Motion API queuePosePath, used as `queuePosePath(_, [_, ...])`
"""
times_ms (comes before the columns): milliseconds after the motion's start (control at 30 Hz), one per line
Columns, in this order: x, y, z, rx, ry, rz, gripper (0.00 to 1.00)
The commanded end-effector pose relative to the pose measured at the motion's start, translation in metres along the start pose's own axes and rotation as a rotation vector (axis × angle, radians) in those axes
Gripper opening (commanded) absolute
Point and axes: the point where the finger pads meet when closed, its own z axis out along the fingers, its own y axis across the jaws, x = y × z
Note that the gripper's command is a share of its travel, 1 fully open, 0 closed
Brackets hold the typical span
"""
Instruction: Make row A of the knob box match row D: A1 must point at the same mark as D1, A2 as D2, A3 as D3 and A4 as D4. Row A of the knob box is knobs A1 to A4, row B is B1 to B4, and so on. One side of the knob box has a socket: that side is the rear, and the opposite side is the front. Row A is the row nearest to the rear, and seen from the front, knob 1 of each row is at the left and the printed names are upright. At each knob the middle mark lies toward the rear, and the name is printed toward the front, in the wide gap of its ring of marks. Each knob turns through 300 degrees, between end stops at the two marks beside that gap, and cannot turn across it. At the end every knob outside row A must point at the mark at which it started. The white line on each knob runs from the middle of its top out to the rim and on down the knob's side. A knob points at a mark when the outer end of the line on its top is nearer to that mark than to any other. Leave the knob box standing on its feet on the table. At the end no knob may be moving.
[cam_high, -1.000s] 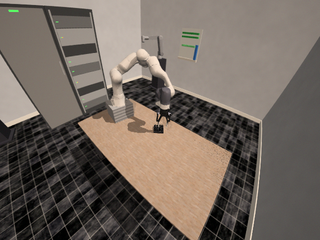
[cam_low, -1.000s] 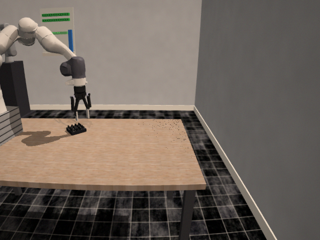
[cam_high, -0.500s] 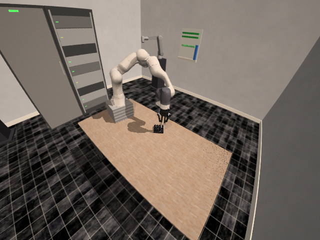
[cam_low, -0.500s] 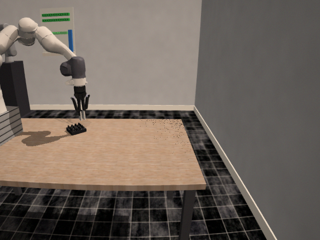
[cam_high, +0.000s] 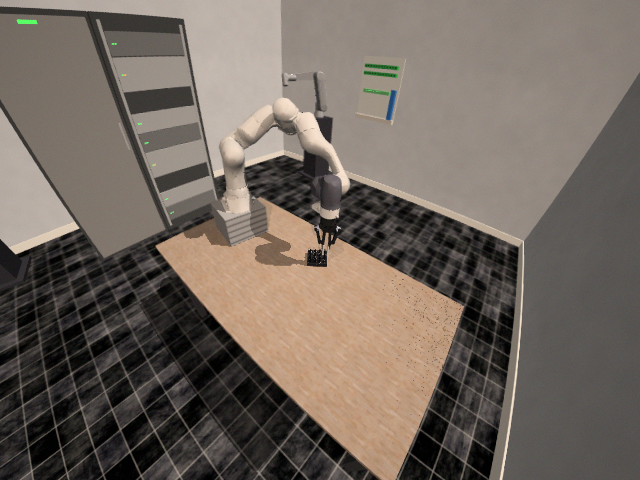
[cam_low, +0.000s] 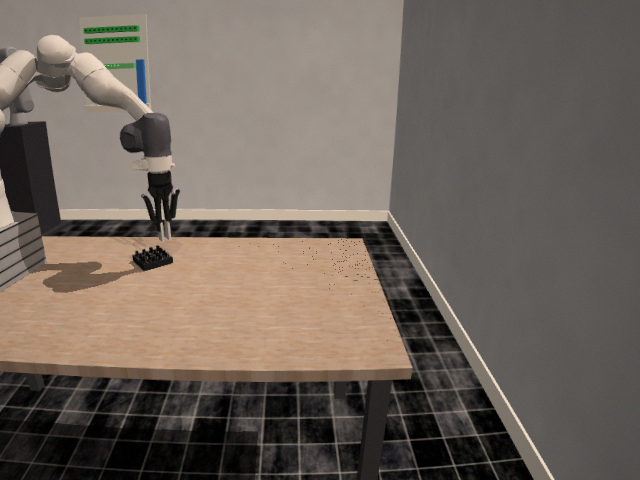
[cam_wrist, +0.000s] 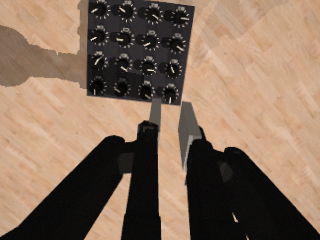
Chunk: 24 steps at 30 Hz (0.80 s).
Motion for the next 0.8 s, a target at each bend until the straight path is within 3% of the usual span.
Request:
queuePosePath(0, [0.0,0.001,0.0,-0.001,0.0,0.004,0.12])
queuePosePath(767, [0.0,0.001,0.017,-0.001,0.0,0.004,0.12])
